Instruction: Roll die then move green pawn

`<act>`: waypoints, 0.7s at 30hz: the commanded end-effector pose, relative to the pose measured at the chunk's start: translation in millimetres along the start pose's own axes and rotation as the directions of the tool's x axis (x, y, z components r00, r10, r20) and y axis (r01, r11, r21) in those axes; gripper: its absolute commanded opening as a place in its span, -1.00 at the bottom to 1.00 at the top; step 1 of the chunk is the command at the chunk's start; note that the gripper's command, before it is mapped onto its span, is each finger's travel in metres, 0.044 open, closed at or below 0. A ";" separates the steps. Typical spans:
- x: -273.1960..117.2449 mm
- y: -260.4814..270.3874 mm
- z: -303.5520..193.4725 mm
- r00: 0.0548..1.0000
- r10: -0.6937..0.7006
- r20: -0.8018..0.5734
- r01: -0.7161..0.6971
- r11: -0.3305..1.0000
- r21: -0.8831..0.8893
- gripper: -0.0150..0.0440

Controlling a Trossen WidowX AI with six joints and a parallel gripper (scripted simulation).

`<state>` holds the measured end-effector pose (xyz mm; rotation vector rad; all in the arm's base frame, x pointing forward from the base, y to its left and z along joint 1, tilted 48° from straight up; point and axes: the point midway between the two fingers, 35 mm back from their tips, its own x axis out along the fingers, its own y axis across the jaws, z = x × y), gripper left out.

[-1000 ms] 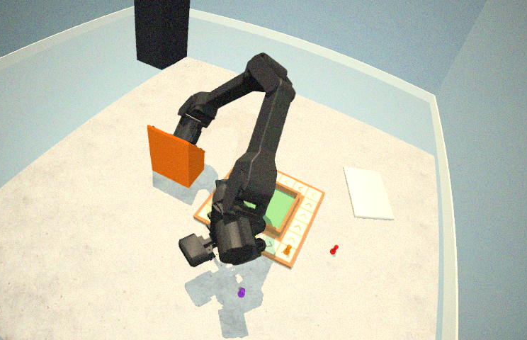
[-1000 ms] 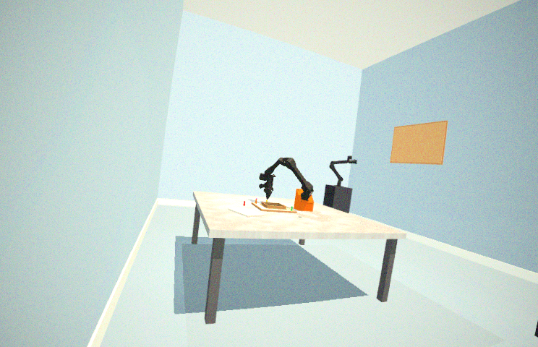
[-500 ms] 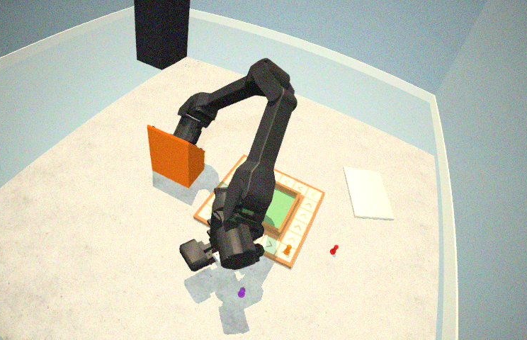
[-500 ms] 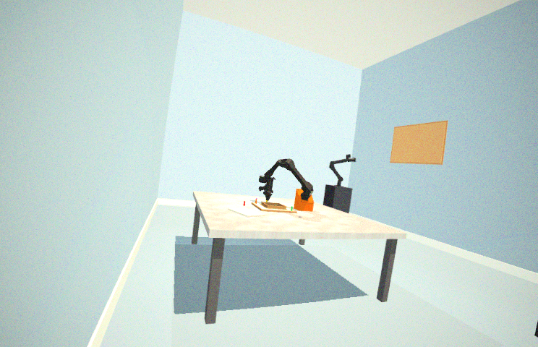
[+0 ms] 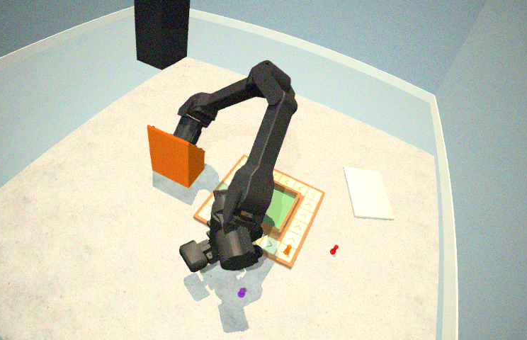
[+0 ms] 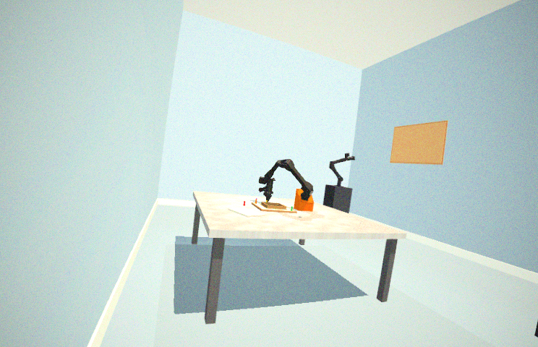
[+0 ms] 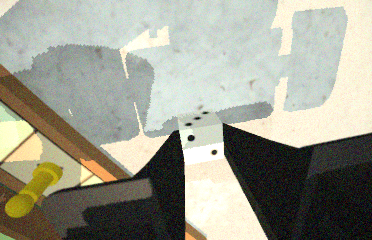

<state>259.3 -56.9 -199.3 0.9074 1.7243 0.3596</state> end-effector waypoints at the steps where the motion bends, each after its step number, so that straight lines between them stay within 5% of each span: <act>1: 0.6 0.3 0.1 1.000 0.003 0.001 -0.003 1.000 0.003 -0.25; 4: -4.2 0.5 1.4 1.000 0.002 0.002 -0.002 1.000 0.003 -0.49; 21: -123.1 8.1 6.5 1.000 -0.002 0.003 0.002 1.000 0.005 -0.49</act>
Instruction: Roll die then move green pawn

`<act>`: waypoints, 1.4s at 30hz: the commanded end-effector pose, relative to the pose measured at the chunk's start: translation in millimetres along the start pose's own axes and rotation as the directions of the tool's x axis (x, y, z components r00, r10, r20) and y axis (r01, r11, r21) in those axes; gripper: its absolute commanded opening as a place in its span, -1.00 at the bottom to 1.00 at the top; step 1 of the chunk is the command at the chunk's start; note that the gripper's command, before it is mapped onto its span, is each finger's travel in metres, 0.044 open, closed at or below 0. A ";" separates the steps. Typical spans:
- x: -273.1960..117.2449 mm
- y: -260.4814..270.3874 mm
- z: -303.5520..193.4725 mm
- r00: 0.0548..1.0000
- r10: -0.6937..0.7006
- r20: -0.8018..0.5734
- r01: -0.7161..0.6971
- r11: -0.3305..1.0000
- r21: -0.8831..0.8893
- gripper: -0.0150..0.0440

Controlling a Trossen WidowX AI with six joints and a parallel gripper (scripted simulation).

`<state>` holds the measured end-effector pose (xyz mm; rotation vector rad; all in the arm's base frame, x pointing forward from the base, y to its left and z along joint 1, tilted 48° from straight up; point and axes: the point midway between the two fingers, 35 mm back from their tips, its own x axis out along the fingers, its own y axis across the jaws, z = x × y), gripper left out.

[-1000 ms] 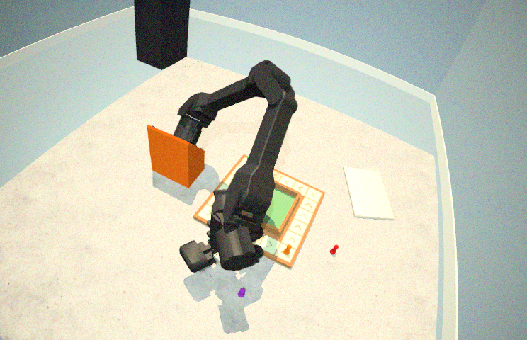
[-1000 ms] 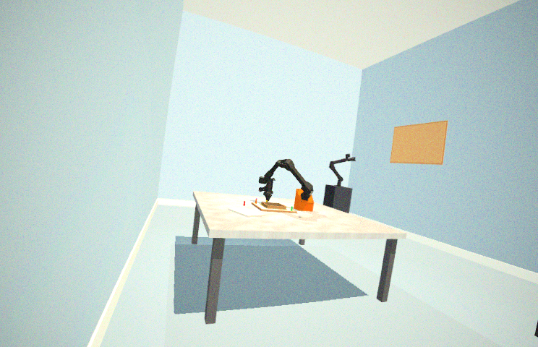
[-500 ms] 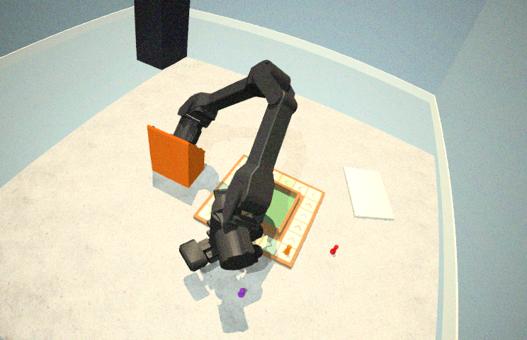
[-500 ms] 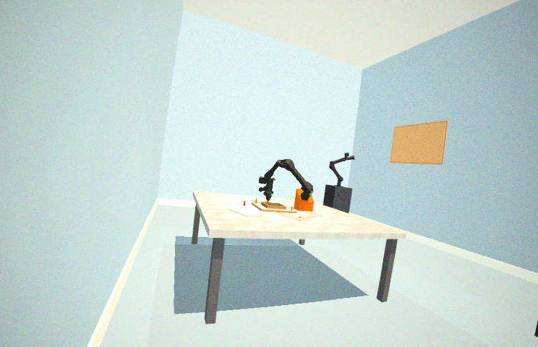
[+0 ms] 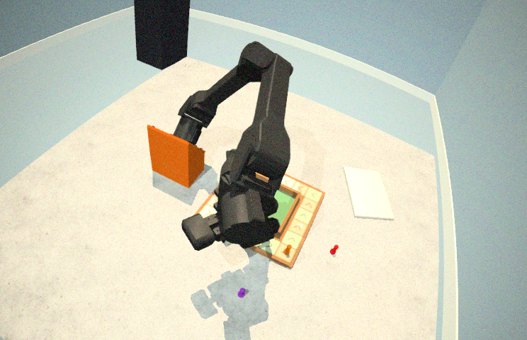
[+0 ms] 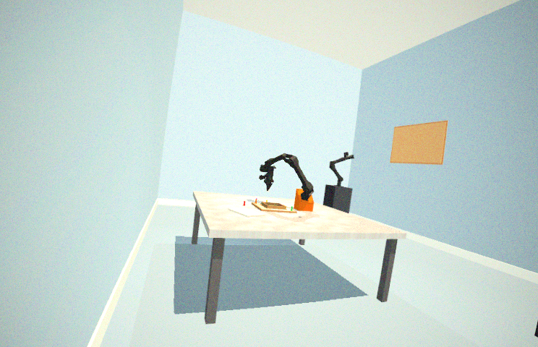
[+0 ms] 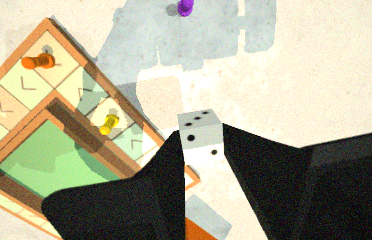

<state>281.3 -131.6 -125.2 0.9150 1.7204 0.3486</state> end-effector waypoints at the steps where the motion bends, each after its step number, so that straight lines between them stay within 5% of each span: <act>1: -16.2 1.4 -2.1 1.000 -0.003 -0.004 0.003 1.000 -0.004 -0.49; 20: -7.3 83.6 -19.8 1.000 -0.013 0.004 0.010 0.919 0.393 -0.49; 42: 18.7 172.0 -72.0 1.000 0.005 -0.001 -0.003 0.606 0.795 -0.49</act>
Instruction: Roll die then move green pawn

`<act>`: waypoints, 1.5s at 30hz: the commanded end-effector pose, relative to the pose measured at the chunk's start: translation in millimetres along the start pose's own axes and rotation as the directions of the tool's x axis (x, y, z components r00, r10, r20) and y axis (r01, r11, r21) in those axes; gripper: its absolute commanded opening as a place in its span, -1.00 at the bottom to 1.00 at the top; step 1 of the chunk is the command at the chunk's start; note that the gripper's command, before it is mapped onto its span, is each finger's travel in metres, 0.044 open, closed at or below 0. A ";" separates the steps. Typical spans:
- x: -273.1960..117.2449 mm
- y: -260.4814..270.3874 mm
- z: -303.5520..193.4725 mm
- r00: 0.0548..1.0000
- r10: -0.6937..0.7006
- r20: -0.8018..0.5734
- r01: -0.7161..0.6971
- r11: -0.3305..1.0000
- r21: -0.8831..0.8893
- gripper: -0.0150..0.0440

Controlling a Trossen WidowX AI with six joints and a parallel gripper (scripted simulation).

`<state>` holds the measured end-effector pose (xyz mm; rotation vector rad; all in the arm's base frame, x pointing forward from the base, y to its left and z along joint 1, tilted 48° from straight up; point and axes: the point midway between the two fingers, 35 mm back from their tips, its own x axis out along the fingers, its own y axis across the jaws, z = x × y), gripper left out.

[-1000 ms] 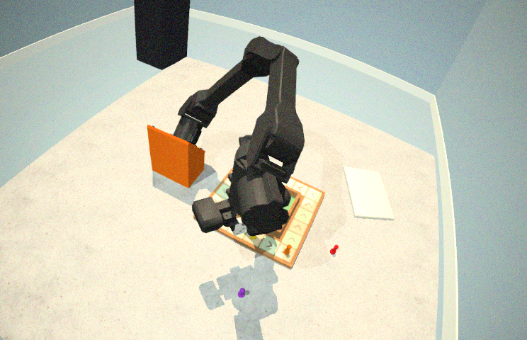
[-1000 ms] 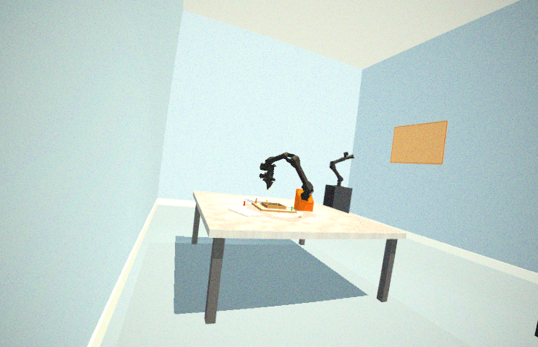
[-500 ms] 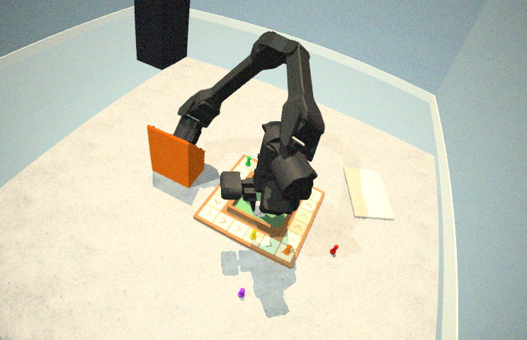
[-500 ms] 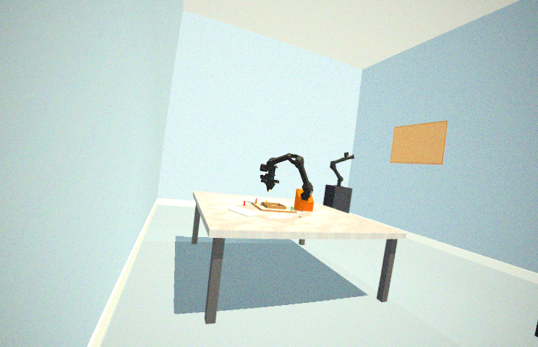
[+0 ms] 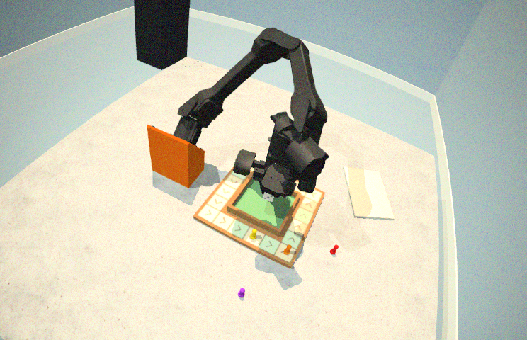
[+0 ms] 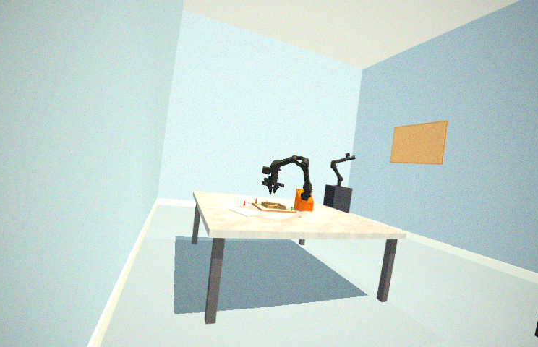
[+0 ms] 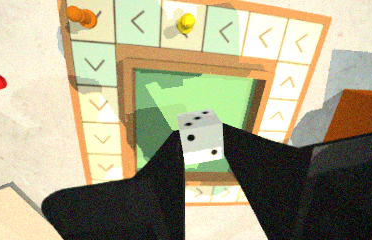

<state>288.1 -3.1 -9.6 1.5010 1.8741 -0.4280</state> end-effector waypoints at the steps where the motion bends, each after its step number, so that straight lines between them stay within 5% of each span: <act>1: 6.7 -0.6 -19.7 1.000 0.000 -0.012 0.002 0.995 0.098 -0.49; 12: 14.0 -3.6 -40.1 1.000 -0.020 -0.006 0.021 0.980 0.200 -0.49; 25: 25.7 -14.4 -37.6 0.911 -0.199 0.362 0.123 0.967 0.223 -0.49; 37: 26.3 -14.1 -37.5 0.707 -0.170 0.686 0.032 0.977 0.209 -0.49; 45: 4.9 -2.1 -53.4 0.678 -0.154 0.719 0.011 0.980 0.200 -0.49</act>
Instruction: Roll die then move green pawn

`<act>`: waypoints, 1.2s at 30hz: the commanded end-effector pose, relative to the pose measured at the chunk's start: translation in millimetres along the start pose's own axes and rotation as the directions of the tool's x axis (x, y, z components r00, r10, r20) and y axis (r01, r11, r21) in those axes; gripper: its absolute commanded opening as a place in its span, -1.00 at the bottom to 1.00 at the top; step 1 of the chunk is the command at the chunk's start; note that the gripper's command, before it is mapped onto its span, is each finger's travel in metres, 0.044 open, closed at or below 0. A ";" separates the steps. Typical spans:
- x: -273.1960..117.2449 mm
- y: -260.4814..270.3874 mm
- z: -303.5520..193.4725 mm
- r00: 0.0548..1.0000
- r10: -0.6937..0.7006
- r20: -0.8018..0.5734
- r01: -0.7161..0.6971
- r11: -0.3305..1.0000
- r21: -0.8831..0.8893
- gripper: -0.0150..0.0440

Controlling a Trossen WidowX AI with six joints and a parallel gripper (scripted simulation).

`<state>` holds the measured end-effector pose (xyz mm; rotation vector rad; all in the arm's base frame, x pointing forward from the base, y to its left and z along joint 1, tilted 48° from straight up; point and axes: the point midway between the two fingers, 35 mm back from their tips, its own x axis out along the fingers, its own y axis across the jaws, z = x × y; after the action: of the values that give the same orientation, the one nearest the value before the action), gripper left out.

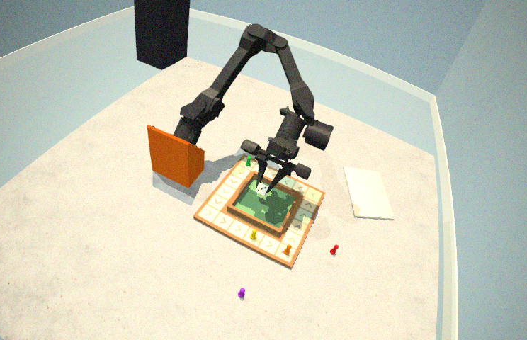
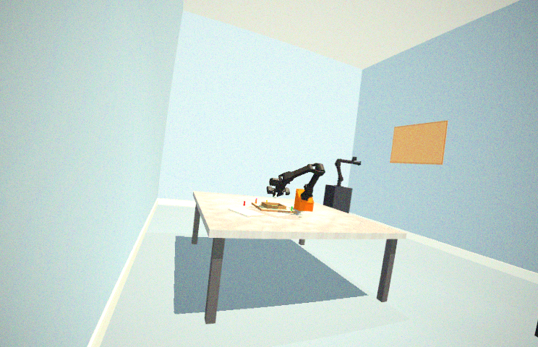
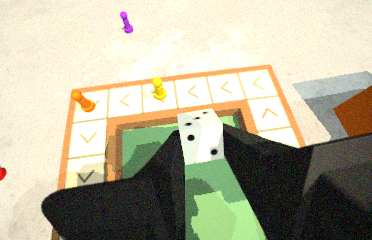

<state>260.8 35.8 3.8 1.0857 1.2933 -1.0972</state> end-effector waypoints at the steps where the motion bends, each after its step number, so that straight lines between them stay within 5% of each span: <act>1: -30.0 9.8 3.8 1.000 0.020 0.017 -0.021 1.000 0.008 -0.49; 18: -35.1 10.4 3.2 1.000 0.027 0.013 -0.027 1.000 0.005 -0.49; 36: -59.7 8.8 32.7 1.000 0.013 0.002 -0.013 1.000 0.004 1.00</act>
<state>276.7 6.3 62.4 1.0998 1.2551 -1.0976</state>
